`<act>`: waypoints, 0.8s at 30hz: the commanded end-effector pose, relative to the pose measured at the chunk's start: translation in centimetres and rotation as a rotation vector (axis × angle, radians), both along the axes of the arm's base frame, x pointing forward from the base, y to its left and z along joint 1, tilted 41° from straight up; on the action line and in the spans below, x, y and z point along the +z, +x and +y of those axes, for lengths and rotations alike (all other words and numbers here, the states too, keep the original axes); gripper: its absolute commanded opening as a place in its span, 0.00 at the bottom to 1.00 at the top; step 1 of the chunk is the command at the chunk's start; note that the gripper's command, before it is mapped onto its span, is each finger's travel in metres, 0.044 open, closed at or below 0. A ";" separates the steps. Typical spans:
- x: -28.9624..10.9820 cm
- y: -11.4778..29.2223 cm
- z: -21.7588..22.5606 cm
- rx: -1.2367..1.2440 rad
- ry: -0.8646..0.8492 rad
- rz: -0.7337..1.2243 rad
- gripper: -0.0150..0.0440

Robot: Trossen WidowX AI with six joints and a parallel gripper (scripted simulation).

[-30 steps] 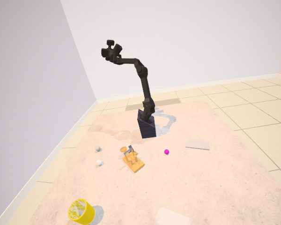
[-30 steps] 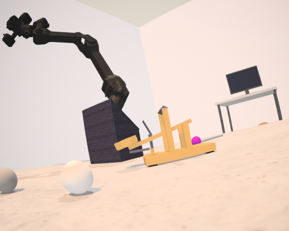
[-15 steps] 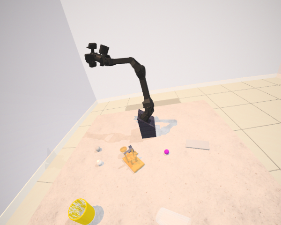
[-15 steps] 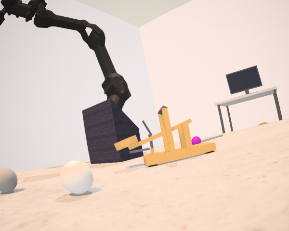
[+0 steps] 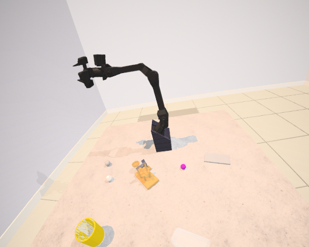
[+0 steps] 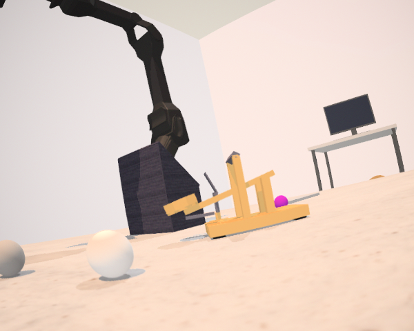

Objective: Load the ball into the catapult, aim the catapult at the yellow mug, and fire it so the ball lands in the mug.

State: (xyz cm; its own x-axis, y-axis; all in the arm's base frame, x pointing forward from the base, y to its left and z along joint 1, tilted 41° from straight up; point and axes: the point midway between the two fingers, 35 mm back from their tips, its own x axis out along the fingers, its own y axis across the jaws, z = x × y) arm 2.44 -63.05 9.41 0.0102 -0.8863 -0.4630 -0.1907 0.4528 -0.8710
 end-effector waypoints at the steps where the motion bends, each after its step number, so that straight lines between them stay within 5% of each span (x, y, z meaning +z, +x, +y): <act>1: -2.6 5.2 2.2 0.100 0.112 -0.041 1.00; 24: -11.3 24.6 19.8 0.462 0.680 -0.152 1.00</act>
